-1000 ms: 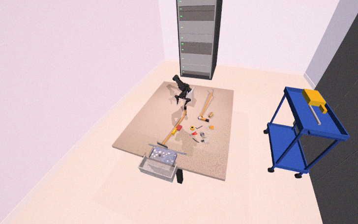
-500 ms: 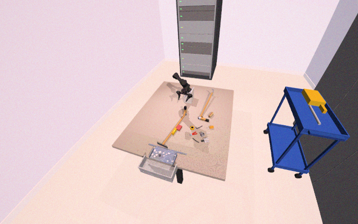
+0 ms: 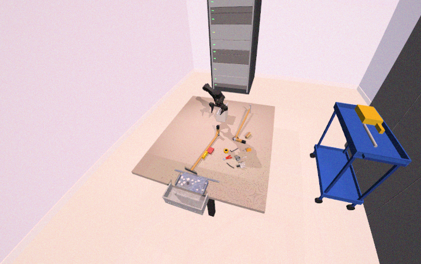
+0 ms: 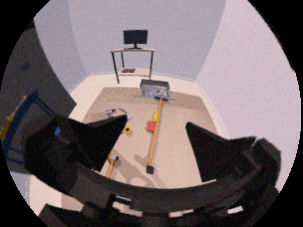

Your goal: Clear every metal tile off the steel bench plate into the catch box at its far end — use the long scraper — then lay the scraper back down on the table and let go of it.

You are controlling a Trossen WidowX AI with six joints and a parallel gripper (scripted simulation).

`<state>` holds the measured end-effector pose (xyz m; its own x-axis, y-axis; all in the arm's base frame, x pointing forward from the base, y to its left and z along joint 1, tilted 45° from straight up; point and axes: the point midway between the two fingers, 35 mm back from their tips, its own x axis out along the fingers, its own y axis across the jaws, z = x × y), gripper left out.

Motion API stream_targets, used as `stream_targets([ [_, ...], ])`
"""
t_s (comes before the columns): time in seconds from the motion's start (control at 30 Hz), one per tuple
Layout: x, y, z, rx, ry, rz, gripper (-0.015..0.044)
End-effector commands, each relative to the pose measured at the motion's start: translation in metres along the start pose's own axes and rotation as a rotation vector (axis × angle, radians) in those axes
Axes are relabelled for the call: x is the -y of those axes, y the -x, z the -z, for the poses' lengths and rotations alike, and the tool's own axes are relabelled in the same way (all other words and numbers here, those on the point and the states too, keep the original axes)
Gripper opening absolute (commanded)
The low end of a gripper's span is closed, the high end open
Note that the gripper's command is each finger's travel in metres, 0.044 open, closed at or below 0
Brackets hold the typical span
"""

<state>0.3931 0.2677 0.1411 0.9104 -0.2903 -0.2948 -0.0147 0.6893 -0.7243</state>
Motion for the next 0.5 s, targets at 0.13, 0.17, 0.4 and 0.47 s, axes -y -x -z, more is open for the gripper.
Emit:
stream_targets([
  [0.13,0.002,0.026,0.001,0.06,0.003,-0.003,0.044],
  [0.17,0.002,0.03,0.001,0.067,0.003,-0.004,0.044],
  [0.4,0.004,0.051,0.005,0.116,0.002,-0.008,0.044],
  [0.47,0.005,0.058,0.006,0.13,0.001,-0.01,0.044],
])
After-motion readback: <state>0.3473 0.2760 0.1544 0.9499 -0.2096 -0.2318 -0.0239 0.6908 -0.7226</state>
